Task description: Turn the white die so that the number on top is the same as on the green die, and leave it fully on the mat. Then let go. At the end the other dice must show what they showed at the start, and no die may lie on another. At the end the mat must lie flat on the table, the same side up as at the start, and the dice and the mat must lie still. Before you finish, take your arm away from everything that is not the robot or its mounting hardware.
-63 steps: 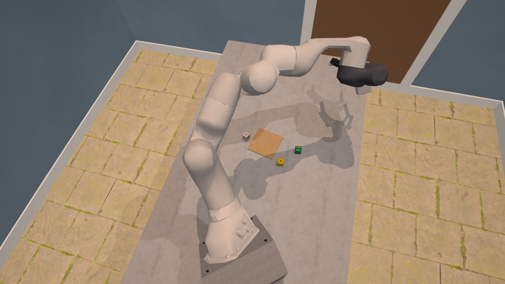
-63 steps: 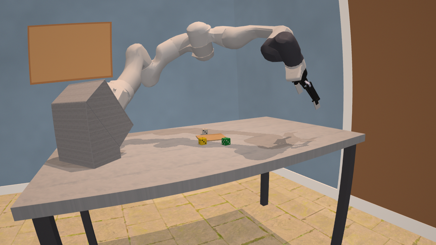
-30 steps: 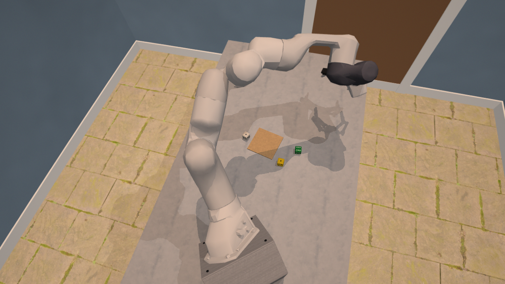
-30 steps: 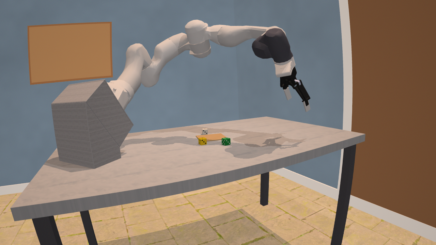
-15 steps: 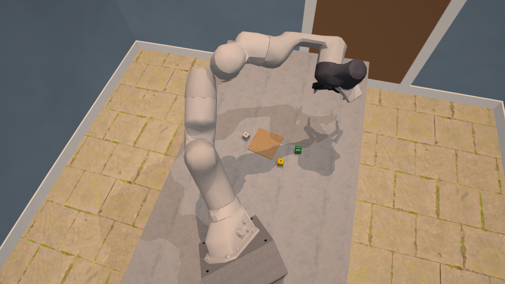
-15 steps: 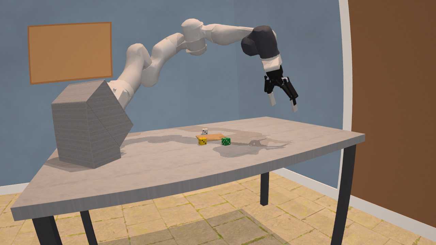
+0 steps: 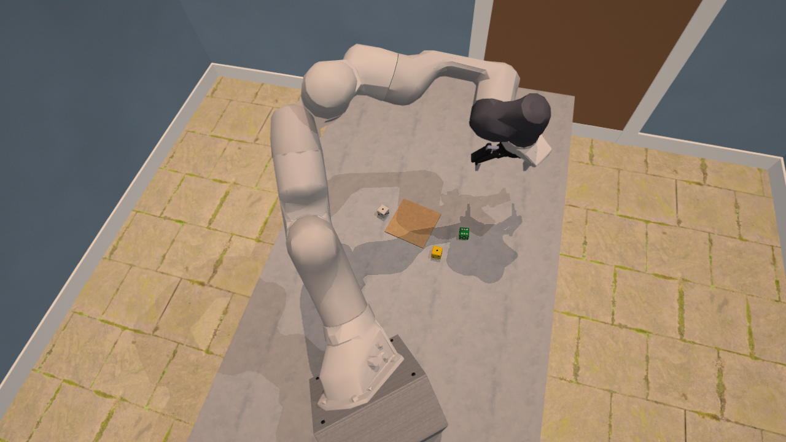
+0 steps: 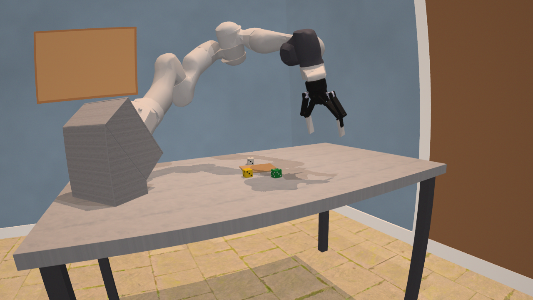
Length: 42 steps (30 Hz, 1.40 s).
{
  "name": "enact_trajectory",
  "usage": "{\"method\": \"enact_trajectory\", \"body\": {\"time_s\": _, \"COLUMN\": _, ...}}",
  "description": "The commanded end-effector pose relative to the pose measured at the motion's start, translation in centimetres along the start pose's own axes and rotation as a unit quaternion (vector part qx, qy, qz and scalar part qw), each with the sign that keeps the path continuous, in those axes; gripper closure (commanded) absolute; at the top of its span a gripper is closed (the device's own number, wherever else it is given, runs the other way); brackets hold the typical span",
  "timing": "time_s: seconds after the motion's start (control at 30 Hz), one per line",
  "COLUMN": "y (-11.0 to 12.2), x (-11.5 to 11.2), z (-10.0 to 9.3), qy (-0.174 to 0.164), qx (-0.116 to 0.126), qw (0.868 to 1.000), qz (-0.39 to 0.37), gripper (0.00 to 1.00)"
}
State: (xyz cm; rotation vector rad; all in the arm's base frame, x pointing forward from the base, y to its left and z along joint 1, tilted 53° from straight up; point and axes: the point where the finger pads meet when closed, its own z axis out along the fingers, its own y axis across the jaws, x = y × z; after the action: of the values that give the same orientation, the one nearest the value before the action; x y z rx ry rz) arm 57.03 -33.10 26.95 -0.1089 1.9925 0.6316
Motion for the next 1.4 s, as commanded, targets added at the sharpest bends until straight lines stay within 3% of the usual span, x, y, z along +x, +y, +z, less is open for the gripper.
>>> {"method": "enact_trajectory", "body": {"time_s": 0.0, "y": 0.8, "x": 2.2, "z": -0.6, "qy": 0.026, "qx": 0.005, "qw": 0.996, "qz": -0.083, "gripper": 0.00}}
{"method": "enact_trajectory", "body": {"time_s": 0.13, "y": 1.5, "x": 3.3, "z": -0.9, "qy": 0.037, "qx": 0.004, "qw": 0.995, "qz": -0.098, "gripper": 0.00}}
{"method": "enact_trajectory", "body": {"time_s": 0.17, "y": 2.5, "x": 4.8, "z": -1.4, "qy": 0.051, "qx": 0.003, "qw": 0.992, "qz": -0.119, "gripper": 0.00}}
{"method": "enact_trajectory", "body": {"time_s": 0.43, "y": 5.2, "x": 8.6, "z": -2.5, "qy": 0.086, "qx": -0.004, "qw": 0.982, "qz": -0.170, "gripper": 0.00}}
{"method": "enact_trajectory", "body": {"time_s": 0.87, "y": 10.3, "x": 15.6, "z": -4.6, "qy": 0.141, "qx": -0.030, "qw": 0.954, "qz": -0.263, "gripper": 0.00}}
{"method": "enact_trajectory", "body": {"time_s": 1.37, "y": 10.5, "x": 15.9, "z": -4.7, "qy": 0.143, "qx": -0.031, "qw": 0.953, "qz": -0.267, "gripper": 0.00}}
